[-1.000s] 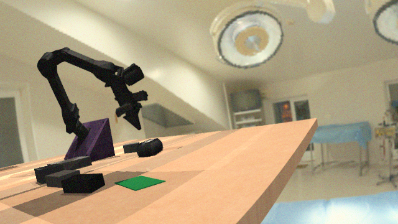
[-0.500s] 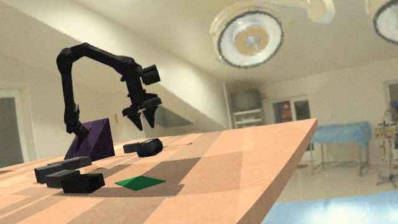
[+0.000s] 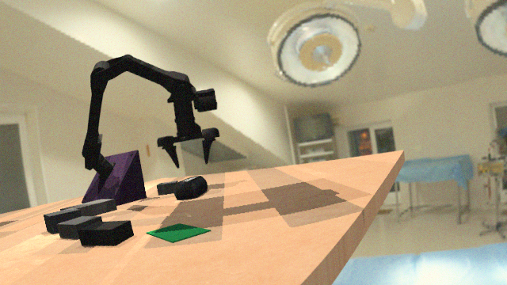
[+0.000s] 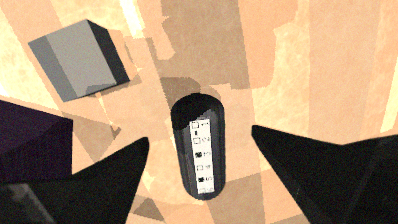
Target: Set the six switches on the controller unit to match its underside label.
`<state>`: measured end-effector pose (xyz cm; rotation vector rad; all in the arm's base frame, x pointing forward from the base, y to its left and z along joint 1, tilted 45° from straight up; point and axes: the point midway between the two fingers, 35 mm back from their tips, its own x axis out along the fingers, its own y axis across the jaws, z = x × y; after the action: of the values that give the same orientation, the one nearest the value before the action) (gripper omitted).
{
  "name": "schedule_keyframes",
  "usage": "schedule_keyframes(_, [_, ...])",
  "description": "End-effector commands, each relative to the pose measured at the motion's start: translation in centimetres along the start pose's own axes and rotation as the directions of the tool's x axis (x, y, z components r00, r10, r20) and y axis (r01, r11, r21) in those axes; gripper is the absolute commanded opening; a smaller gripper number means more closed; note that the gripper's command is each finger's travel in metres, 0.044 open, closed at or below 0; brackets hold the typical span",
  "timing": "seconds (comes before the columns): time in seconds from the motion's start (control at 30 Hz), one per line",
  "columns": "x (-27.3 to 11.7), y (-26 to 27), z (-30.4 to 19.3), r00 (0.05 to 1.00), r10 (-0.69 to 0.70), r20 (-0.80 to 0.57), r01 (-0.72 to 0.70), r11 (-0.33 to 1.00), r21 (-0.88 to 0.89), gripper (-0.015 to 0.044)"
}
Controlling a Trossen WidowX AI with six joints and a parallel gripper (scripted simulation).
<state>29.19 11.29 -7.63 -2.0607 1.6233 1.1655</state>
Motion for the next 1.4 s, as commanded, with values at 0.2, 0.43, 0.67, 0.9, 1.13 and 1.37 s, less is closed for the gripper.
schedule_keyframes(0.2, [1.4,-0.2,0.1,1.0,0.0,-0.005,0.0,1.0,-0.013,0.044])
schedule_keyframes(0.43, [2.5,-0.3,0.0,1.0,0.0,-0.005,0.0,1.0,-0.013,0.044])
schedule_keyframes(0.67, [3.7,-0.3,0.0,1.0,0.0,-0.006,0.0,1.0,-0.012,0.044])
schedule_keyframes(0.9, [4.8,-0.2,0.0,1.0,0.0,-0.006,0.0,1.0,-0.012,0.044])
schedule_keyframes(1.13, [5.9,-0.1,0.0,1.0,0.0,-0.008,0.0,1.0,-0.012,0.044])
schedule_keyframes(1.37, [6.0,-0.1,0.0,1.0,0.0,-0.008,0.0,1.0,-0.012,0.0328])
